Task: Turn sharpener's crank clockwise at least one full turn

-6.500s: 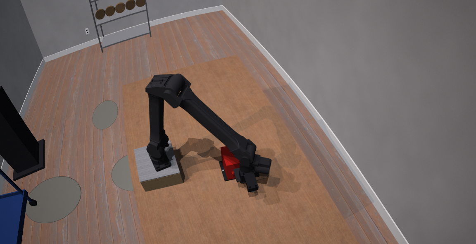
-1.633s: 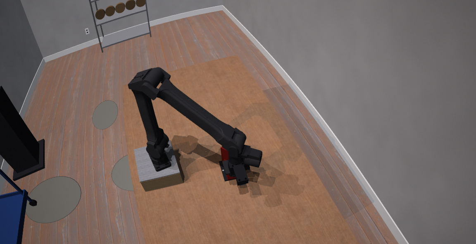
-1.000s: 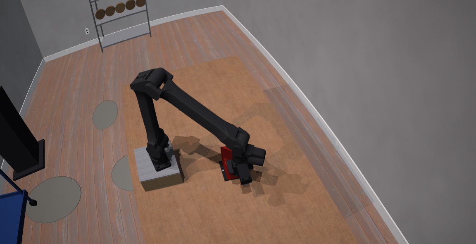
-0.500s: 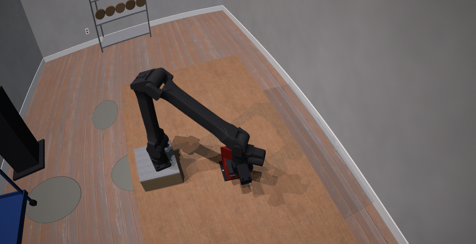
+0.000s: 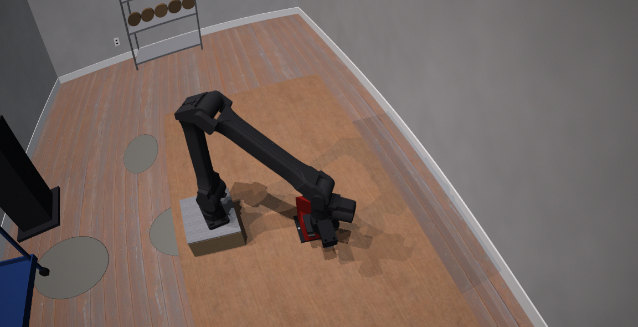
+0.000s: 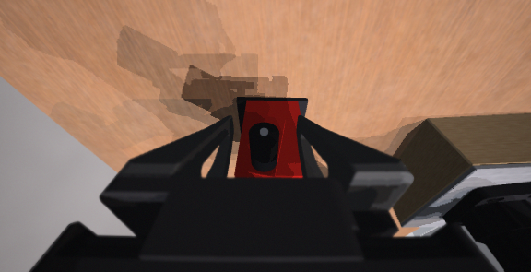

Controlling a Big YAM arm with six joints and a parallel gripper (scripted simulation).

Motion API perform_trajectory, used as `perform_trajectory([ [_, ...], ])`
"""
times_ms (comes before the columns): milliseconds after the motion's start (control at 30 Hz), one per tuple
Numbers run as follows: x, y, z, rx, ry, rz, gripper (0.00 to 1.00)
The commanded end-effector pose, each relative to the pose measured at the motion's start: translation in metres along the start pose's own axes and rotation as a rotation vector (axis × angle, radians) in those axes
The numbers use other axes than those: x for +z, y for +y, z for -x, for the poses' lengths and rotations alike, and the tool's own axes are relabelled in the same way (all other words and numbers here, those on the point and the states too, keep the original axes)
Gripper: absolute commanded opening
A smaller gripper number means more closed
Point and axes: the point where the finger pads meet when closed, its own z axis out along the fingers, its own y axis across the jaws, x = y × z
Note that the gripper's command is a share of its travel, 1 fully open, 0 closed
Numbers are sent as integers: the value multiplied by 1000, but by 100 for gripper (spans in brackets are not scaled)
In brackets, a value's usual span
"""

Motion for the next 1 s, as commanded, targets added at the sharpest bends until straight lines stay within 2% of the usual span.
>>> perform_trajectory([
  [0,3,6,-1,11,16,-16,51],
  [33,-7,15,4,8,3,4,51],
  [67,-10,16,4,7,2,5,51],
  [133,-30,19,3,0,-17,37,51],
  [267,-36,19,2,0,-17,37,51],
  [767,-77,18,-4,0,-18,39,51],
  [833,-77,18,-4,0,-18,39,51],
  [867,-66,17,-3,3,0,9,51],
  [967,-88,18,-6,-1,-18,40,51],
])
